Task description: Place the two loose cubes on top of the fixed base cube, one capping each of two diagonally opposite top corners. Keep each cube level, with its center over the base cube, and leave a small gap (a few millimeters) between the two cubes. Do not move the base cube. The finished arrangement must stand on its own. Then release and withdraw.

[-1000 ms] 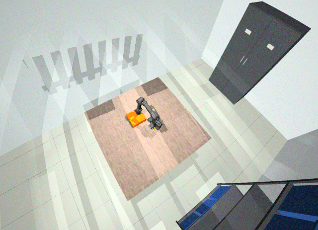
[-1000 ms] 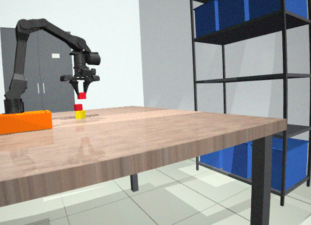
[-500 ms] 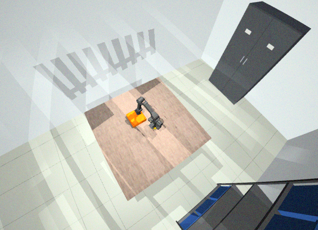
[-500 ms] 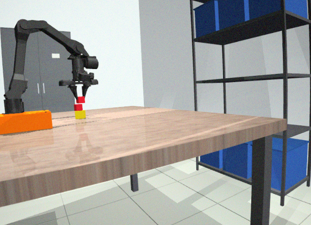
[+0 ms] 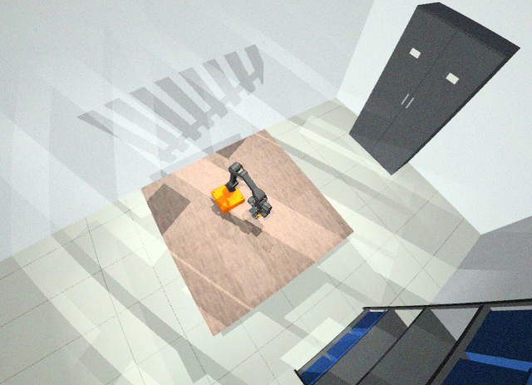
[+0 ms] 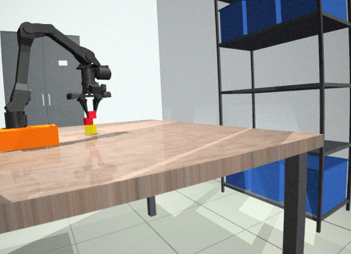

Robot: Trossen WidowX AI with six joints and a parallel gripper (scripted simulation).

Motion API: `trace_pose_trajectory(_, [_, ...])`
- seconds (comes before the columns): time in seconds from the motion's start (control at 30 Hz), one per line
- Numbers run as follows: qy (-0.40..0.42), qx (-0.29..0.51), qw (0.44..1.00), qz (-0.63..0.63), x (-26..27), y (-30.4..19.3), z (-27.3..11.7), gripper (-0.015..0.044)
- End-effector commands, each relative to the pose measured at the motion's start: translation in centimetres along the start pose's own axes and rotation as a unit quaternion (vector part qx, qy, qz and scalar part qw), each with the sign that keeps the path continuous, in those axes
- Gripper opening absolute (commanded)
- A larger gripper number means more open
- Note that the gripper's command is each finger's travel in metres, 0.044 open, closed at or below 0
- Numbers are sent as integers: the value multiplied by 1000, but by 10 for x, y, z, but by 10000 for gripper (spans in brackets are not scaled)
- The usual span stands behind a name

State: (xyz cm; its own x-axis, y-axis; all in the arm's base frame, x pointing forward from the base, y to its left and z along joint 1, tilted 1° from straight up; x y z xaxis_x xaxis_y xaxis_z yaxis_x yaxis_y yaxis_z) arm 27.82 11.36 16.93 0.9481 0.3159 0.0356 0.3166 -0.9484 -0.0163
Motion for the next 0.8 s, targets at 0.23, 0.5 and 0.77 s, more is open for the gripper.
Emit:
trace_pose_trajectory(0.23, [-4, 0, 1000, -5, 1, 1, 26, 105])
trace_pose_trajectory(0.5, [-4, 0, 1000, -5, 1, 1, 26, 105])
trace_pose_trajectory(0.77, [-4, 0, 1000, -5, 1, 1, 27, 105])
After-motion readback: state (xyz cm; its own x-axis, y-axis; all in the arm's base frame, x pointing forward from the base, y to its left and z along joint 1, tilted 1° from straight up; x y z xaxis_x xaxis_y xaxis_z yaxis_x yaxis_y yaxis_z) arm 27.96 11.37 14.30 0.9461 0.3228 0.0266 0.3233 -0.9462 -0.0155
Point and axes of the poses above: the point midway between the two fingers, 35 mm back from their tips, its own z axis out along the fingers, its own x axis across the jaws, y = z × x, the point moved 10 cm from there along -z, back along the fingers, and after that the axes turned 2 degrees about z, right-handed, at the moved point
